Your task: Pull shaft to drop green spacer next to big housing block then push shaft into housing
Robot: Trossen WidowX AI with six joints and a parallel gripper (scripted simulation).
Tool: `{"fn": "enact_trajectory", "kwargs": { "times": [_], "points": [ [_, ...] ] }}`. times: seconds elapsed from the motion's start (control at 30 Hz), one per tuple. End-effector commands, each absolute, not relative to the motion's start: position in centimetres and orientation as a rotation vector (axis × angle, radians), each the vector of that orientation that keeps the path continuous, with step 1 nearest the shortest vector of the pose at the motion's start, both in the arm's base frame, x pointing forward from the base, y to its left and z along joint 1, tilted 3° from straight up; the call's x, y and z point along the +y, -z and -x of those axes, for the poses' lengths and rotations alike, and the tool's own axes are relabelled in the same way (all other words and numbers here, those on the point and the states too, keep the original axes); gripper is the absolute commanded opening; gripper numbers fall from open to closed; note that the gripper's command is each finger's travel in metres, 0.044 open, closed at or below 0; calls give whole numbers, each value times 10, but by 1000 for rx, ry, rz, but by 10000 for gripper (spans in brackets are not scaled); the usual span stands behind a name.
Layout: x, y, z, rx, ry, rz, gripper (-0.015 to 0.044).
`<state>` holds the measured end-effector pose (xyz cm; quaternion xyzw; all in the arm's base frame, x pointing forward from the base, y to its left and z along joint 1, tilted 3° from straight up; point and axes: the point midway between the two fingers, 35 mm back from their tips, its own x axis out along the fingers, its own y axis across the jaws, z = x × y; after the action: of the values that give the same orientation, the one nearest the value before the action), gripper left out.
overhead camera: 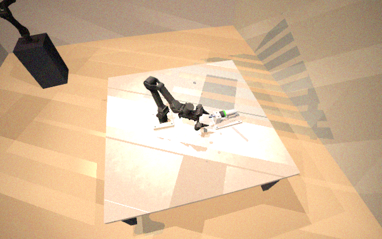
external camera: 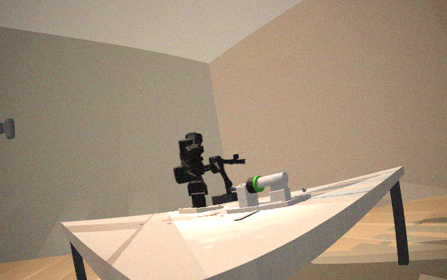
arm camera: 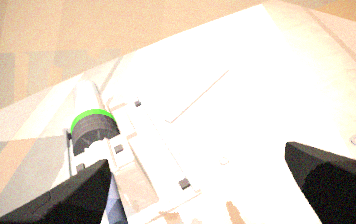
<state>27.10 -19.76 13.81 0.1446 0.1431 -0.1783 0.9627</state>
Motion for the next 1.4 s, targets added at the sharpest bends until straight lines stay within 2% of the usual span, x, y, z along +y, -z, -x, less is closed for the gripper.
{"fn": "enact_trajectory", "kwargs": {
  "times": [0.0, 1.37],
  "points": [
    [-149, -96, -302, 480, 28, -52, 440],
    [-141, -96, -299, 482, 25, -51, 440]
  ]
}}
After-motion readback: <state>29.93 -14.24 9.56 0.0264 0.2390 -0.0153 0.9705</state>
